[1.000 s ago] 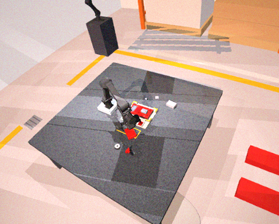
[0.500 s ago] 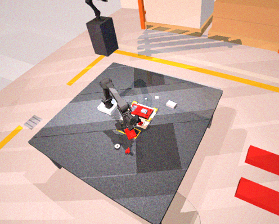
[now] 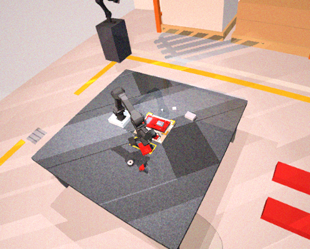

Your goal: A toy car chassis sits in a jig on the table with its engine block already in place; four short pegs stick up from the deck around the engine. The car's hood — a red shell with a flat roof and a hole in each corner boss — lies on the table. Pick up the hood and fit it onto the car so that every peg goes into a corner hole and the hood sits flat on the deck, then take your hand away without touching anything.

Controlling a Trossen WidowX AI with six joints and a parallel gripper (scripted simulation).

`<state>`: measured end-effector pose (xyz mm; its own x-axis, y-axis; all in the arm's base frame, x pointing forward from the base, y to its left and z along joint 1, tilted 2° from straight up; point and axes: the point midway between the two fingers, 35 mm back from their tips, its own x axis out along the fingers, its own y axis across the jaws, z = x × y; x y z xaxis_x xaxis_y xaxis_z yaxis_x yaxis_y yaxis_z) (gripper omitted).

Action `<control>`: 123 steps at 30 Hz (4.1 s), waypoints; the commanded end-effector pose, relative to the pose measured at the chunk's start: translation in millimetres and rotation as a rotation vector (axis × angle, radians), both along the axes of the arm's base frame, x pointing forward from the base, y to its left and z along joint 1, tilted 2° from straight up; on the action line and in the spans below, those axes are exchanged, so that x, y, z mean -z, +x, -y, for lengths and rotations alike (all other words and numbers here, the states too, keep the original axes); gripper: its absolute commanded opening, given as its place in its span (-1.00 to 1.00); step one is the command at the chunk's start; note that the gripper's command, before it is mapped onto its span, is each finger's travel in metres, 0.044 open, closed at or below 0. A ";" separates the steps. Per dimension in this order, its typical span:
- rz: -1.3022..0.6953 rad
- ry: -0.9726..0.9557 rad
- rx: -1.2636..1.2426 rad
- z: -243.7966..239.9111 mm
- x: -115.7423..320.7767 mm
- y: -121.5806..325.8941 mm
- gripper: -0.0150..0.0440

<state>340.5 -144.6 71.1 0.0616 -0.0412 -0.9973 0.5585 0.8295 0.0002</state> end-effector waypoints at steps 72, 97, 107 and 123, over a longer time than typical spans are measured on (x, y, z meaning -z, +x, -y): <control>0.001 0.005 0.003 1.1 40.0 2.7 1.00; -0.001 0.001 0.000 1.1 25.5 1.7 -0.49; -0.001 0.001 0.000 0.2 0.6 0.2 -0.49; 0.000 0.001 0.000 -1.3 -41.9 -2.3 -0.49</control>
<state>338.3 -143.6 102.4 0.0568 -0.0387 -0.9976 0.5570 0.8305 -0.0005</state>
